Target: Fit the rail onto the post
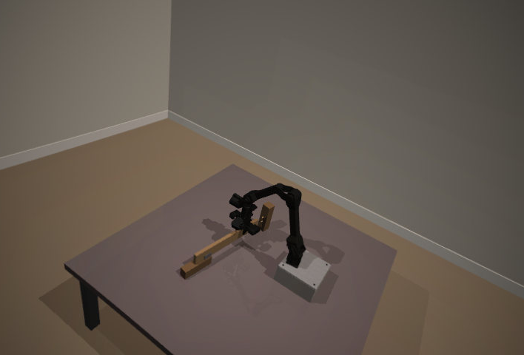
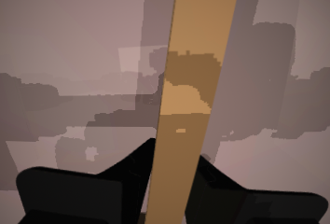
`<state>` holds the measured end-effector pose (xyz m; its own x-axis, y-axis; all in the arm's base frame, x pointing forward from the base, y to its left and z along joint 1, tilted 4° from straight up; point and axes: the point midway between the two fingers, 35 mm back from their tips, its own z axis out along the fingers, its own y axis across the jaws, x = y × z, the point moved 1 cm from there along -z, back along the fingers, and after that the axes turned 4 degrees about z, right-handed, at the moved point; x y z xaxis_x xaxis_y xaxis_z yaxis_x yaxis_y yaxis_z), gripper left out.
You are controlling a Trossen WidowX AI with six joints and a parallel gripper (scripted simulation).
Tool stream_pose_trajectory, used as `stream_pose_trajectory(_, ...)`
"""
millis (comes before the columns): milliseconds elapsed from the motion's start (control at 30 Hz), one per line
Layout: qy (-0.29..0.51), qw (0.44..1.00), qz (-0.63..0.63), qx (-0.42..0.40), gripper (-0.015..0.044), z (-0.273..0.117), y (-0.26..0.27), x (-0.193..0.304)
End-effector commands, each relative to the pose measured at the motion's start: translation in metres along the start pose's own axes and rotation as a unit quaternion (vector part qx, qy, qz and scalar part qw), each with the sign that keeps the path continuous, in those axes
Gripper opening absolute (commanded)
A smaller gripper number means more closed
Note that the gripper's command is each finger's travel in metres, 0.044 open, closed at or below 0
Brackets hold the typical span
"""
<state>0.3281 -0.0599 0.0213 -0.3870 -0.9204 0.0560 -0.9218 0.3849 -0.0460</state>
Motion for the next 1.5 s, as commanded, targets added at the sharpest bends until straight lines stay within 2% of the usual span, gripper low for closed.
stream_pose_trajectory(0, -0.001, 1.0, 0.0, 0.001, 0.0, -0.0006, -0.0004, -0.0005)
stream_pose_trajectory(1467, -0.001, 1.0, 0.0, 0.001, 0.0, -0.0011, -0.0009, 0.0093)
